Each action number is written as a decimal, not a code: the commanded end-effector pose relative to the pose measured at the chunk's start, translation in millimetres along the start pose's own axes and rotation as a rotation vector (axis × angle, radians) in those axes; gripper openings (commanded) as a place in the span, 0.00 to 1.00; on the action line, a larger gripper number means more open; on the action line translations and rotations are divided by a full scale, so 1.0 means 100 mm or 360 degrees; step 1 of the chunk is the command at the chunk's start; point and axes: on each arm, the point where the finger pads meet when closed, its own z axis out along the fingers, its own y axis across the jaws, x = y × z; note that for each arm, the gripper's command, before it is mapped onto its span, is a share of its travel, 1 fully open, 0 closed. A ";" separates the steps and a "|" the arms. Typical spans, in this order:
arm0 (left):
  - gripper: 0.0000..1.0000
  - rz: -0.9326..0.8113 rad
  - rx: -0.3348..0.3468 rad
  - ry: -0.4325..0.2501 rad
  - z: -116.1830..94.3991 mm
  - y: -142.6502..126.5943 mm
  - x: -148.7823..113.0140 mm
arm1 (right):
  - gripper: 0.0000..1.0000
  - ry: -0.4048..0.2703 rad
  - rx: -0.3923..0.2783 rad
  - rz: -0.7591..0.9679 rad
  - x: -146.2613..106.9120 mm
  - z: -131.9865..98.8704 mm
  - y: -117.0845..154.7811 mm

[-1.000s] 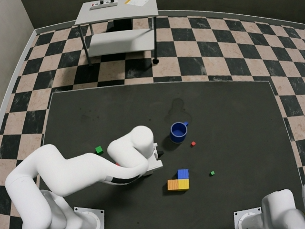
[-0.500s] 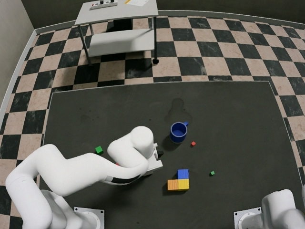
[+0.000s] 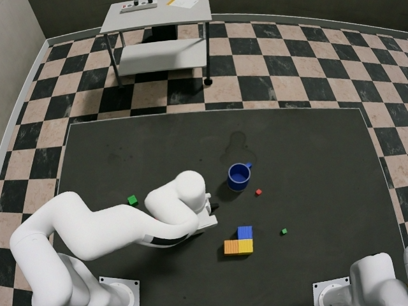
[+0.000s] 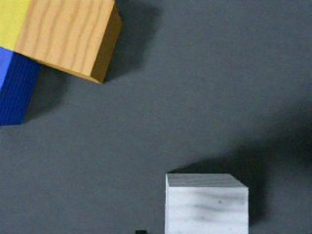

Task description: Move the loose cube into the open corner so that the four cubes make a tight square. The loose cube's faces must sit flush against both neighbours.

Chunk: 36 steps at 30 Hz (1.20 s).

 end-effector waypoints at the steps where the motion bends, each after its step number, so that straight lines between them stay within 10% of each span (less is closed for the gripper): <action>1: 0.80 0.0000 0.0004 -0.0002 0.05 -0.01 -0.01 | 1.00 0.0004 0.0000 0.0000 0.00 -0.01 0.00; 36: 0.80 0.0000 0.0004 -0.0002 0.32 -0.01 -0.01 | 1.00 0.0004 0.0000 0.0000 0.00 -0.01 0.00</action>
